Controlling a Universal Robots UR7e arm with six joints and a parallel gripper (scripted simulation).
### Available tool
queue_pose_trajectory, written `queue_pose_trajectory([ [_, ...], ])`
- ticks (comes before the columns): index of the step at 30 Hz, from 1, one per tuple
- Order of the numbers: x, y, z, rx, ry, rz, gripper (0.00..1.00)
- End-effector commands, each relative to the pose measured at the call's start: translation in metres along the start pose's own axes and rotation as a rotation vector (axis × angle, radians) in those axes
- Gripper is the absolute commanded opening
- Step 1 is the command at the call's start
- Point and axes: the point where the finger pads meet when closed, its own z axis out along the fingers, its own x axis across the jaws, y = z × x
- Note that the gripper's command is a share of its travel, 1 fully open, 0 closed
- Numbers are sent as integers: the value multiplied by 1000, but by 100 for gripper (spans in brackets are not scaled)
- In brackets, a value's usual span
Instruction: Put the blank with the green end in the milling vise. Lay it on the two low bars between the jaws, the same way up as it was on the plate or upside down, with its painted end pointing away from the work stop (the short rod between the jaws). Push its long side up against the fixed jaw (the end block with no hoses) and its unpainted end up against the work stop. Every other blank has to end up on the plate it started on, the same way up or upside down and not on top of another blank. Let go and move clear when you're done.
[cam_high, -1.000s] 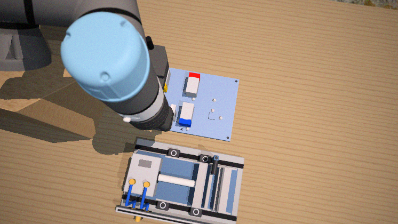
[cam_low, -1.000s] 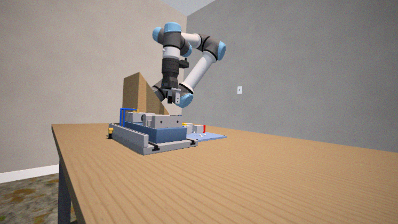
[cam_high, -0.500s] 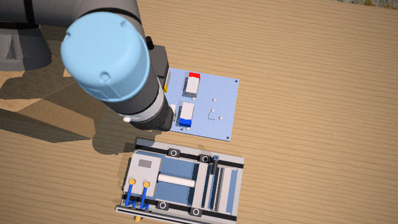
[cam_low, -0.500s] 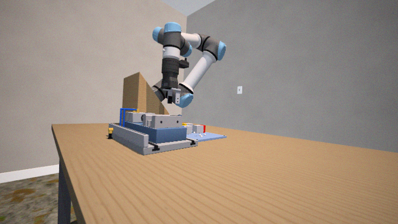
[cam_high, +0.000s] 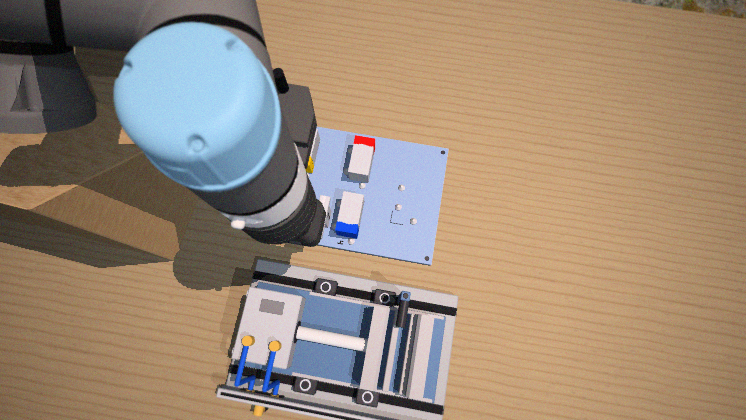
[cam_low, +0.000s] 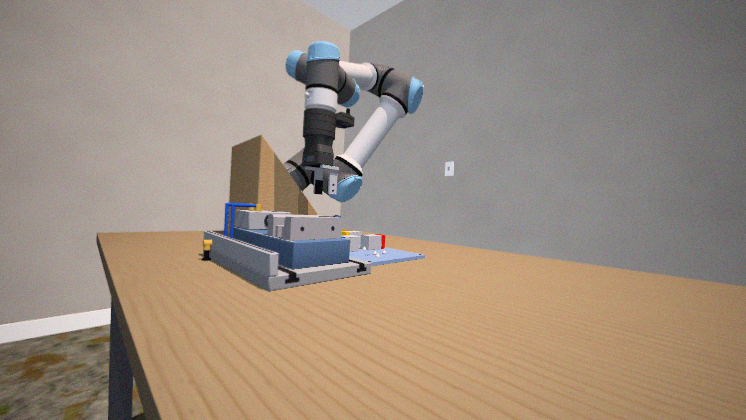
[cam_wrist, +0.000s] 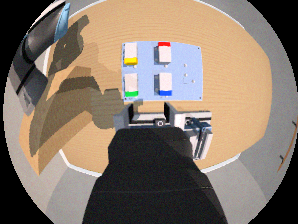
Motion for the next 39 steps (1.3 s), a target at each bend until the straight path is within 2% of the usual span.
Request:
queue_pose_trajectory([
  [1, 0, 0, 0, -1, 1, 0, 100],
  [33, 0, 0, 0, -1, 1, 0, 100],
  [38, 2, -23, -45, -1, 1, 0, 100],
  [39, 2, -23, -45, -1, 1, 0, 100],
])
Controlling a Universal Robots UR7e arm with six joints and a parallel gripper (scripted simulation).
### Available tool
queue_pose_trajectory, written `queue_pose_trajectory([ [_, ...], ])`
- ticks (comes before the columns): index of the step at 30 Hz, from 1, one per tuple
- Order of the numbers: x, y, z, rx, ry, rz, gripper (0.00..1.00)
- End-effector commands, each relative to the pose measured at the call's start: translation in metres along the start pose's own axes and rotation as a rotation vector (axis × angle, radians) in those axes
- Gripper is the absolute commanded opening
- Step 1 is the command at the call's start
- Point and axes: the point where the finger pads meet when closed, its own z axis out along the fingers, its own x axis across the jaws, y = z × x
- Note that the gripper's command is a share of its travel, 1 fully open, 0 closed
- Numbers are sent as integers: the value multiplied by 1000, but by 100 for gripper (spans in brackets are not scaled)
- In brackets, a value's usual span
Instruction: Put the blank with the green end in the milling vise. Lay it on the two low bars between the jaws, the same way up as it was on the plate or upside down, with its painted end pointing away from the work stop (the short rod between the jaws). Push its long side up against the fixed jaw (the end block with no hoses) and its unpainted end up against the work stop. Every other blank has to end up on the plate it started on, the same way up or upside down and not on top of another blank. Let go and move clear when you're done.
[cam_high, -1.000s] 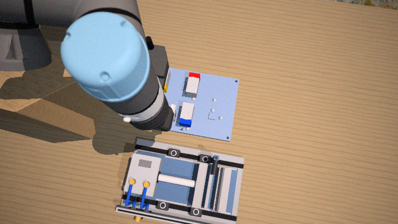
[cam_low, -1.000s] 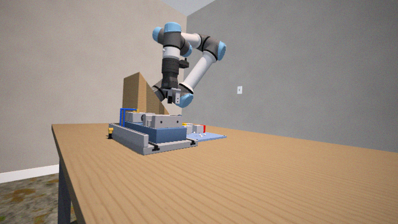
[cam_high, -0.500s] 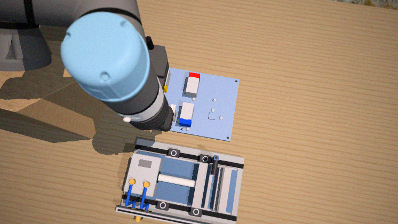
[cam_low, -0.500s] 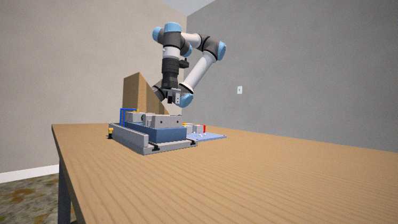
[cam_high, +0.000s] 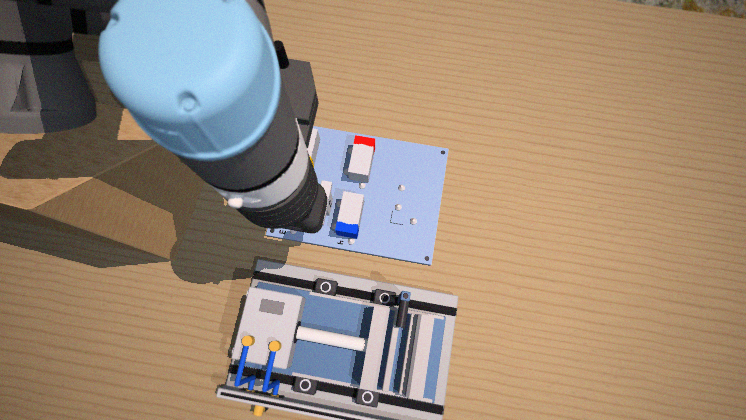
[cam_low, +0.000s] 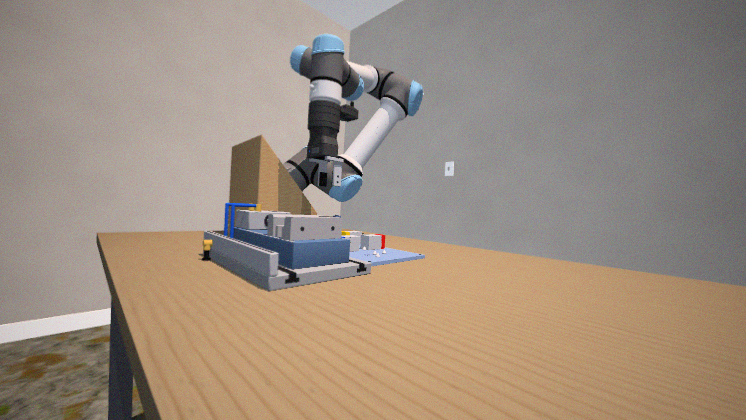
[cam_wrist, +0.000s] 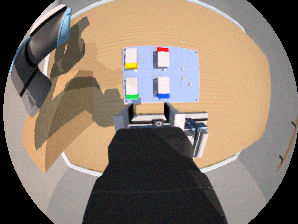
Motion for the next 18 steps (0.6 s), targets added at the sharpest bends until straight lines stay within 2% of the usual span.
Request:
queue_pose_trajectory([
  [1, 1, -12, -24, 0, 0, 0, 100],
  [11, 1, -12, -24, 0, 0, 0, 100],
  [16, 3, -35, -67, 0, 0, 0, 100],
  [18, 3, -35, -67, 0, 0, 0, 100],
])
